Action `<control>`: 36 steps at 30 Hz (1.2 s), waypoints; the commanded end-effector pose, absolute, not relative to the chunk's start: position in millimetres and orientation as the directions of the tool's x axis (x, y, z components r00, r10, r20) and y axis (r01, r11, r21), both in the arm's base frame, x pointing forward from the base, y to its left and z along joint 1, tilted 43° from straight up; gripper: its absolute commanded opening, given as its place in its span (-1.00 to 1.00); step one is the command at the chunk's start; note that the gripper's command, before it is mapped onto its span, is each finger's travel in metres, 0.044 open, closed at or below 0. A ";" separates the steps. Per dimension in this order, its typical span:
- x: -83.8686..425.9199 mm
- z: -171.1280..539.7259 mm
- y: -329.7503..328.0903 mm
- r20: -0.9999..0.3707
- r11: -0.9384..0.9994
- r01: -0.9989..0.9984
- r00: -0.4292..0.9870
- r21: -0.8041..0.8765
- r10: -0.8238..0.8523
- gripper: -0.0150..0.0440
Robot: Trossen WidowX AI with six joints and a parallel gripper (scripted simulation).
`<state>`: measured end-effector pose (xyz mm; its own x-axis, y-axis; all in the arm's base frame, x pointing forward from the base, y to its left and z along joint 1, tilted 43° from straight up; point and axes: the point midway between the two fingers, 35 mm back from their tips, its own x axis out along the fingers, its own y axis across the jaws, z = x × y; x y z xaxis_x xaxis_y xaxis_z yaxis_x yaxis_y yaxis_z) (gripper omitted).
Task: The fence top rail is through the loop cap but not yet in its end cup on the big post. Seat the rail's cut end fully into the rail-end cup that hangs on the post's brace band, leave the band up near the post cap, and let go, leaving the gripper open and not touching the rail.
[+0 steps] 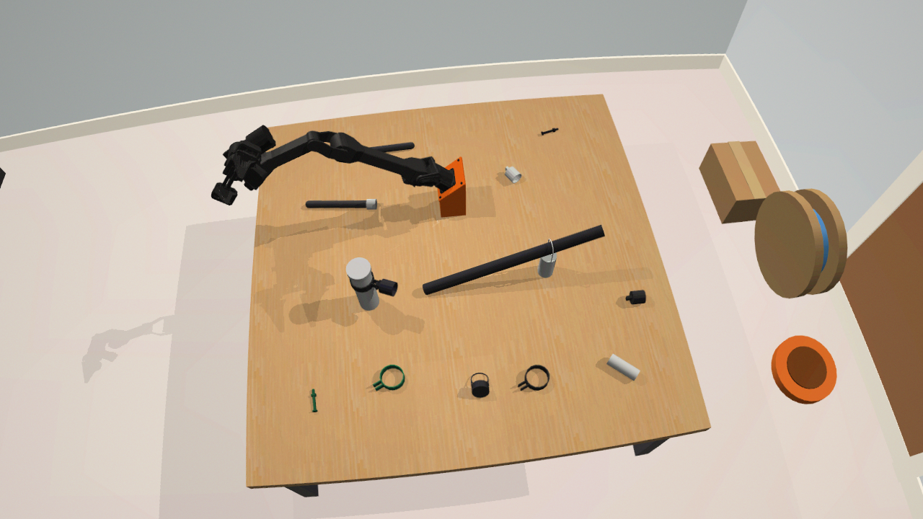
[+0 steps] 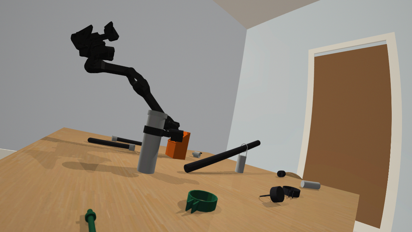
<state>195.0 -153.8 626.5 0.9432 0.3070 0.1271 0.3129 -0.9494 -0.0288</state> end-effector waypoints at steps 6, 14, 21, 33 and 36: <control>219.4 641.7 -153.8 0.285 -0.798 0.493 0.866 -0.346 0.411 1.00; 277.1 649.8 -162.4 0.505 -0.273 0.628 0.762 -0.729 0.406 1.00; 343.3 628.0 -162.5 0.568 0.233 0.519 0.767 -0.823 0.297 1.00; 453.1 534.3 -134.4 0.394 0.816 0.179 0.917 -0.549 0.064 1.00; 475.1 497.7 -114.6 0.287 0.897 0.109 0.958 -0.428 0.020 1.00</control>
<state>456.2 -133.9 530.1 0.9222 0.0540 0.3828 0.1748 0.8249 -0.5375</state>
